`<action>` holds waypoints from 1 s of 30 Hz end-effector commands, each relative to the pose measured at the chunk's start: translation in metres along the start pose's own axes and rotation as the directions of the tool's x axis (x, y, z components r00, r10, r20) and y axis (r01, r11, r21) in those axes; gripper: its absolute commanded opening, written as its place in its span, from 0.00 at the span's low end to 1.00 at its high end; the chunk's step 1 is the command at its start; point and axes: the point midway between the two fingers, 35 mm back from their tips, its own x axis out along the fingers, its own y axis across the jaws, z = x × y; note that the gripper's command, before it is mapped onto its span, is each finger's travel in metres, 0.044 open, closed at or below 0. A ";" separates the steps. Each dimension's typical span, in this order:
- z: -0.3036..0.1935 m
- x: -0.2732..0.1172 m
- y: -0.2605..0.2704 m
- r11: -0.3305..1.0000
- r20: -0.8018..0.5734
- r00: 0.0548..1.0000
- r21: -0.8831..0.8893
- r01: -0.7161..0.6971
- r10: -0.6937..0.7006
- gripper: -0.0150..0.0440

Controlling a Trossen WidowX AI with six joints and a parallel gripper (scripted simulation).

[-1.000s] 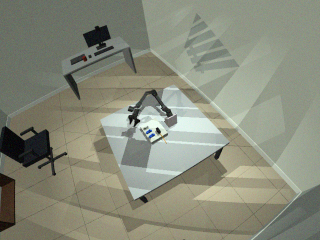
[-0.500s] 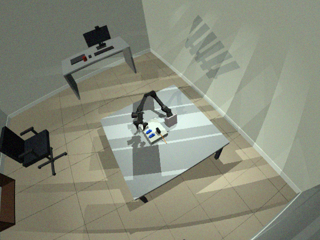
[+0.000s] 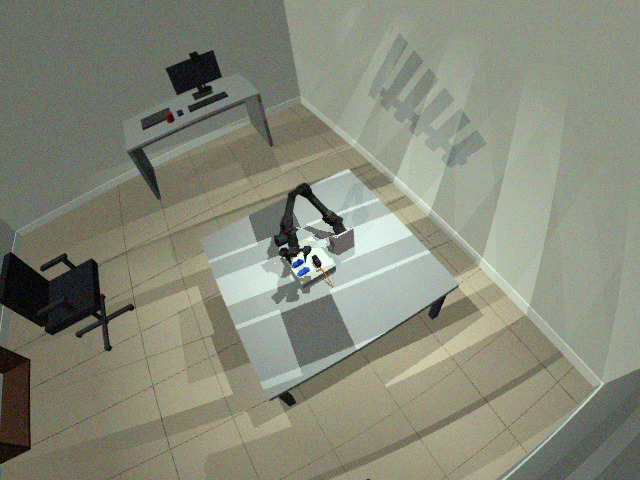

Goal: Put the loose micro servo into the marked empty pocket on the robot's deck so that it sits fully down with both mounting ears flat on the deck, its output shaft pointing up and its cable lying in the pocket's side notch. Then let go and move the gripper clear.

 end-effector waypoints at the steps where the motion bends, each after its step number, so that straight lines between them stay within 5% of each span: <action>1: -0.009 0.008 0.027 0.992 -0.102 0.995 -0.122 -0.027 0.014 1.00; 20: -0.051 0.009 0.103 0.809 -0.431 0.895 -0.563 -0.171 -0.111 1.00; 30: -0.053 0.010 0.105 0.798 -0.440 0.890 -0.576 -0.177 -0.121 1.00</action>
